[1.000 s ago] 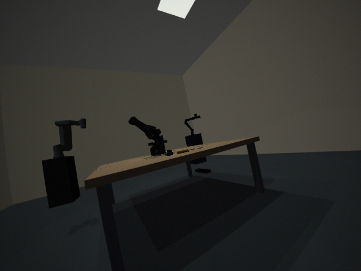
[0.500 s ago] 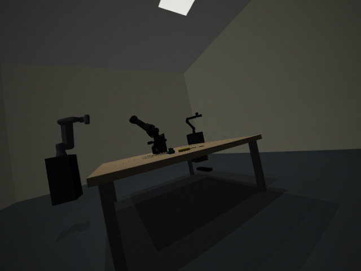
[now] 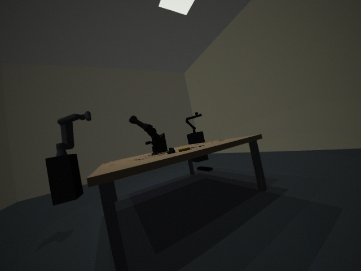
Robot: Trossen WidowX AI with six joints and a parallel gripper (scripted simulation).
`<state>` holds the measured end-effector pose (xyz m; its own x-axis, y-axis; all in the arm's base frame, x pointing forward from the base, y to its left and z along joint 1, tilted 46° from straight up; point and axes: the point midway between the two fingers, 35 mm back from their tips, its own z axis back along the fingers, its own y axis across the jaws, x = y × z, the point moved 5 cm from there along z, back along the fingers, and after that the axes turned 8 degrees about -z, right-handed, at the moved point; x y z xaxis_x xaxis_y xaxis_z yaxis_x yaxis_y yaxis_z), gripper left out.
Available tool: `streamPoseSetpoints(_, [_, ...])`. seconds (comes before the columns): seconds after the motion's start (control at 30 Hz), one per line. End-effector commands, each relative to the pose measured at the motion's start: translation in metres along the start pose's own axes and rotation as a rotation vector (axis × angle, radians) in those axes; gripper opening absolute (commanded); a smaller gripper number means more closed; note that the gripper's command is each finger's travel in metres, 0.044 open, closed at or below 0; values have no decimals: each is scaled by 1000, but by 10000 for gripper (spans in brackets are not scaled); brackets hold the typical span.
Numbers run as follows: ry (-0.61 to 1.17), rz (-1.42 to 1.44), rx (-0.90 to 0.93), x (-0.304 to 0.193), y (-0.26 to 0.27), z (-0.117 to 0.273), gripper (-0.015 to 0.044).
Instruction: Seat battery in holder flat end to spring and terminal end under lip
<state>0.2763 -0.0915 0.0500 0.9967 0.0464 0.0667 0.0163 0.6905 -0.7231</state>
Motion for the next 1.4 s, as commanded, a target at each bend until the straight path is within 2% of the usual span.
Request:
streamPoseSetpoints(0.0, [0,0,0,0,0,1,0])
streamPoseSetpoints(0.37, [-3,3,6,1,-3,80,0])
streamPoseSetpoints(0.73, [-3,8,9,1,-3,79,0])
streamPoseSetpoints(0.77, [-2,20,9,1,-3,78,26])
streamPoseSetpoints(1.03, [-6,620,12,4,-10,53,236])
streamPoseSetpoints(1.37, [-6,1442,1,4,-22,19,241])
